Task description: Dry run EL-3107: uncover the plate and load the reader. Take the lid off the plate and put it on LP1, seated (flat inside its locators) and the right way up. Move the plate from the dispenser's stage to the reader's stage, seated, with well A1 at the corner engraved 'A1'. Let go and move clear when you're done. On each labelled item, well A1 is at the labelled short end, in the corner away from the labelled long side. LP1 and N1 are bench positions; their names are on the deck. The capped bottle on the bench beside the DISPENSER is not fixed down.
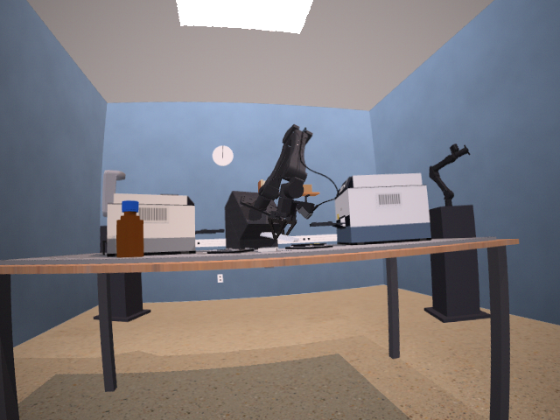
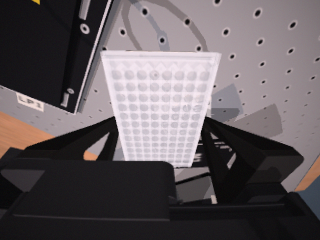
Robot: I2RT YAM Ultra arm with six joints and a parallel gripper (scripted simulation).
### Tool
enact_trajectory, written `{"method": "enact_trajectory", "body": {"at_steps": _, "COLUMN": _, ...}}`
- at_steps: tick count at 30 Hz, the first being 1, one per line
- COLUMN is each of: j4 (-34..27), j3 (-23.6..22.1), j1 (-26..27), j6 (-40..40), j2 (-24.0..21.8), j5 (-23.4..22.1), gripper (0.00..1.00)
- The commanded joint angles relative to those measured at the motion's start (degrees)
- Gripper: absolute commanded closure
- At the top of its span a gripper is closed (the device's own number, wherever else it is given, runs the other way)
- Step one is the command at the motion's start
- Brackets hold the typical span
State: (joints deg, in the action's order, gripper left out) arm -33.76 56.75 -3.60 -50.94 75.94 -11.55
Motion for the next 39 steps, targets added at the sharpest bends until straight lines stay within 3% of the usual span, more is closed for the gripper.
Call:
{"method": "enact_trajectory", "body": {"at_steps": 1, "j4": 0.17, "j3": -0.98, "j1": -0.89, "j6": -0.4, "j2": -2.23, "j5": 1.95, "gripper": 0.14}}
{"method": "enact_trajectory", "body": {"at_steps": 6, "j4": -1.09, "j3": 1.48, "j1": -3.15, "j6": 1.5, "j2": -3.19, "j5": 3.34, "gripper": 0.14}}
{"method": "enact_trajectory", "body": {"at_steps": 16, "j4": 0.35, "j3": -1.83, "j1": -8.77, "j6": -0.26, "j2": -6.25, "j5": 6.96, "gripper": 0.14}}
{"method": "enact_trajectory", "body": {"at_steps": 24, "j4": -1.16, "j3": 0.52, "j1": -12.24, "j6": 1.57, "j2": -7.8, "j5": 9.19, "gripper": 0.14}}
{"method": "enact_trajectory", "body": {"at_steps": 29, "j4": 0.56, "j3": -2.09, "j1": -15.1, "j6": -0.08, "j2": -9.48, "j5": 11.01, "gripper": 0.14}}
{"method": "enact_trajectory", "body": {"at_steps": 31, "j4": -0.99, "j3": -0.68, "j1": -16.28, "j6": 1.22, "j2": -9.91, "j5": 11.79, "gripper": 0.14}}
{"method": "enact_trajectory", "body": {"at_steps": 33, "j4": -0.01, "j3": -2.69, "j1": -17.39, "j6": 0.3, "j2": -10.6, "j5": 12.48, "gripper": 0.14}}
{"method": "enact_trajectory", "body": {"at_steps": 39, "j4": 0.49, "j3": -1.98, "j1": -19.76, "j6": -0.28, "j2": -12.05, "j5": 13.98, "gripper": 0.14}}
